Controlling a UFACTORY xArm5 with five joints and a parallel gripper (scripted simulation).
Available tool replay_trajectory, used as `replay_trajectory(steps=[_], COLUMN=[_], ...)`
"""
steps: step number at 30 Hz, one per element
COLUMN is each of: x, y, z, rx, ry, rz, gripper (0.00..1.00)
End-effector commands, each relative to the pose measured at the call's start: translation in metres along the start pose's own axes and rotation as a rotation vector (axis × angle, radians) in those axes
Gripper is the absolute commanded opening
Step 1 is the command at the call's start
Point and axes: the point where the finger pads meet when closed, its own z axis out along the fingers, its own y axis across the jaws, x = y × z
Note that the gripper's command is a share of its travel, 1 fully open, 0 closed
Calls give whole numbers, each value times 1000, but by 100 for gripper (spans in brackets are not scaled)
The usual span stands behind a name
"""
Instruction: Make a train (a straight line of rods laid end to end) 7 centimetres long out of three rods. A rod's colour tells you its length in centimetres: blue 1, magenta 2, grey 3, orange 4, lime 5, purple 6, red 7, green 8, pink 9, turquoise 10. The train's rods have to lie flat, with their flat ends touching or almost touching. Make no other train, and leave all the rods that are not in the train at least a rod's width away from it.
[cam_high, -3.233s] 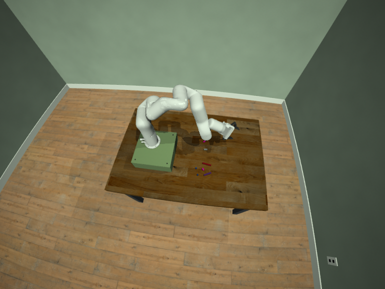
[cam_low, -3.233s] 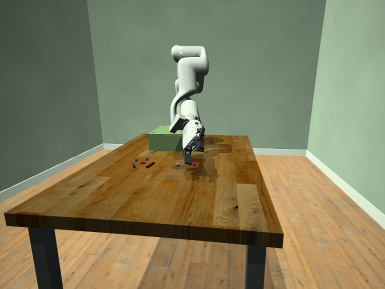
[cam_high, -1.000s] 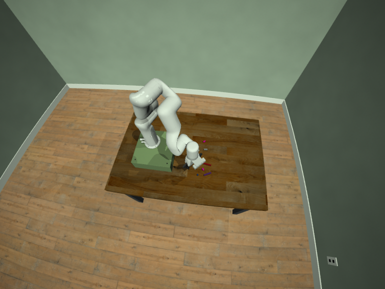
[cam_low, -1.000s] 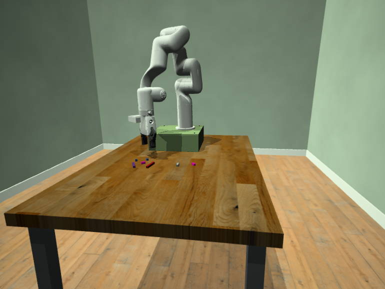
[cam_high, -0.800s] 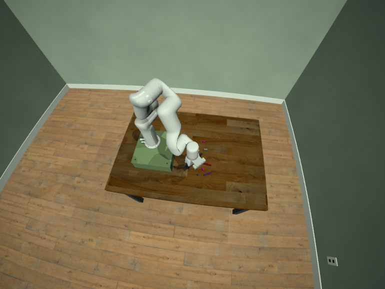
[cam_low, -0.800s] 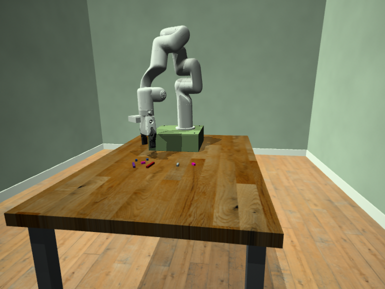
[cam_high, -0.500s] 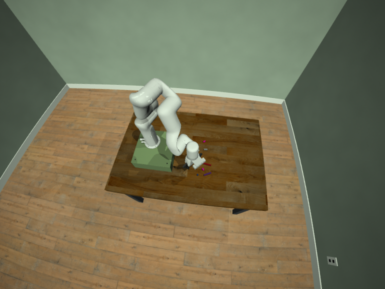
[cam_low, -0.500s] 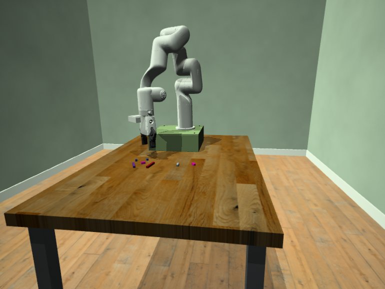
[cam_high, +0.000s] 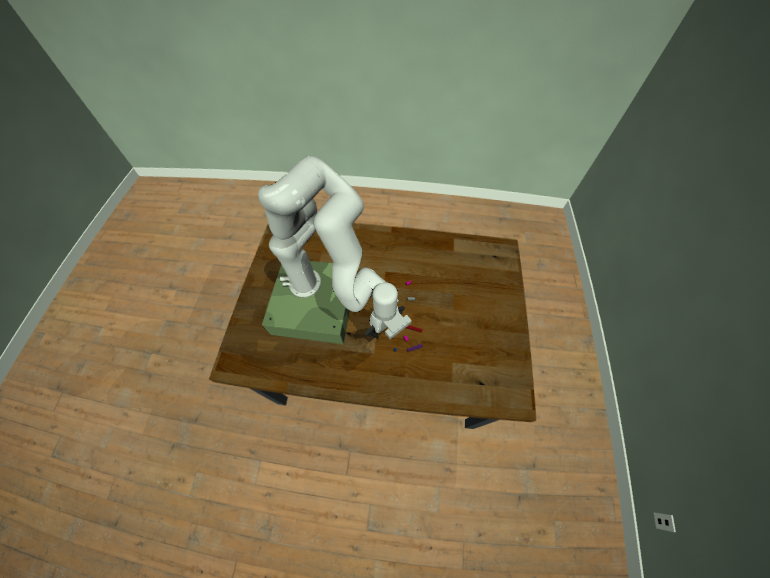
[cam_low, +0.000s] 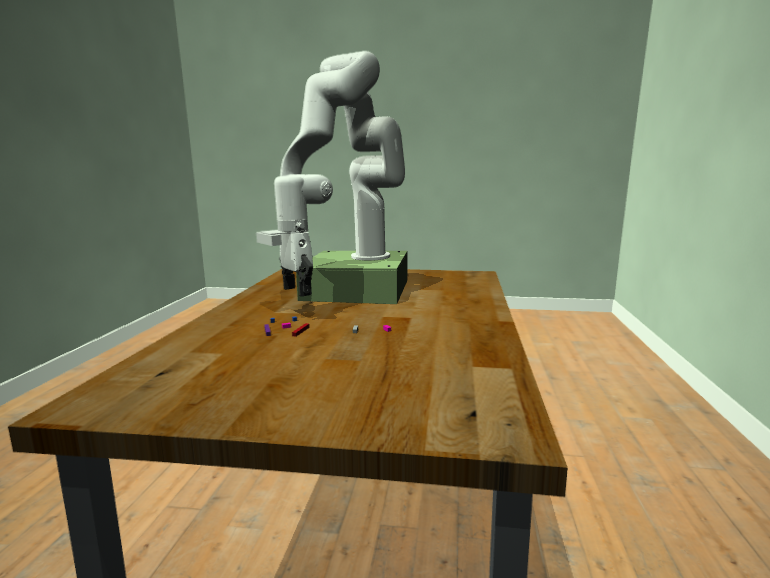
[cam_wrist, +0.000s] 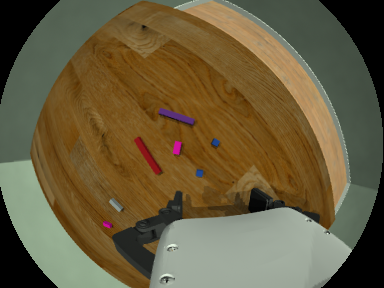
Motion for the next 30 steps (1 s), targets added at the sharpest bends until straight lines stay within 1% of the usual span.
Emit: replay_trajectory(steps=[1, 27, 30], x=[1, 1, 4], y=[0, -1, -3], z=[-1, -1, -1], rx=[1, 1, 1], ry=[3, 3, 3], rz=[0, -1, -70], gripper=[100, 100, 100])
